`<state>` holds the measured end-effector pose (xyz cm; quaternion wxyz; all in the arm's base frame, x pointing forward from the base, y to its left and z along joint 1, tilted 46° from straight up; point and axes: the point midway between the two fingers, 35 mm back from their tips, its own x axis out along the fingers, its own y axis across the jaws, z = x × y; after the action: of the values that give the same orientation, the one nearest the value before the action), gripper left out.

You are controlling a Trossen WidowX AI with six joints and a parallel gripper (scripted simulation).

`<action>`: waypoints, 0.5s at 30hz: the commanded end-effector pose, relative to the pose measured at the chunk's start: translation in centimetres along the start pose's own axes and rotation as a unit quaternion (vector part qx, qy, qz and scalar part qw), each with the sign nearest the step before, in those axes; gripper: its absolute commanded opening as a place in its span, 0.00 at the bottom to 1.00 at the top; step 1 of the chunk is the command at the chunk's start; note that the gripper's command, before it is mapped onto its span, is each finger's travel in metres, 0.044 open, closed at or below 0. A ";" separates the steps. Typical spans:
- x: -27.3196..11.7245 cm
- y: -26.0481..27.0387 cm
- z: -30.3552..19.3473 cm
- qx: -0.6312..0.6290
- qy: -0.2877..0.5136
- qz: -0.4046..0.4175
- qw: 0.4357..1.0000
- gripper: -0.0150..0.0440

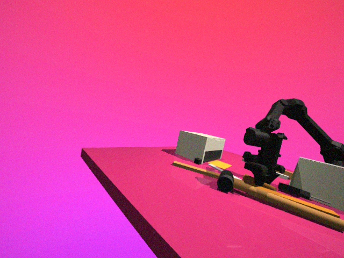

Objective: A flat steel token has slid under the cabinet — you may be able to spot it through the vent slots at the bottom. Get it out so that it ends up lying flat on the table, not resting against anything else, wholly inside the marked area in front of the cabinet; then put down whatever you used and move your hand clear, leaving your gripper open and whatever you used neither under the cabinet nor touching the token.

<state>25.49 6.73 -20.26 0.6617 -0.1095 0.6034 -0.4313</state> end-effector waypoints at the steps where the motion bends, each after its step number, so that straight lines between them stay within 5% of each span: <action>1: 0.0 0.0 0.0 0.000 -0.001 0.005 1.000 0.71; 15: 0.3 -0.1 -0.3 -0.001 -0.001 0.004 1.000 0.71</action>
<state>25.37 6.59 -20.23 0.6639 -0.1065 0.6018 -0.4309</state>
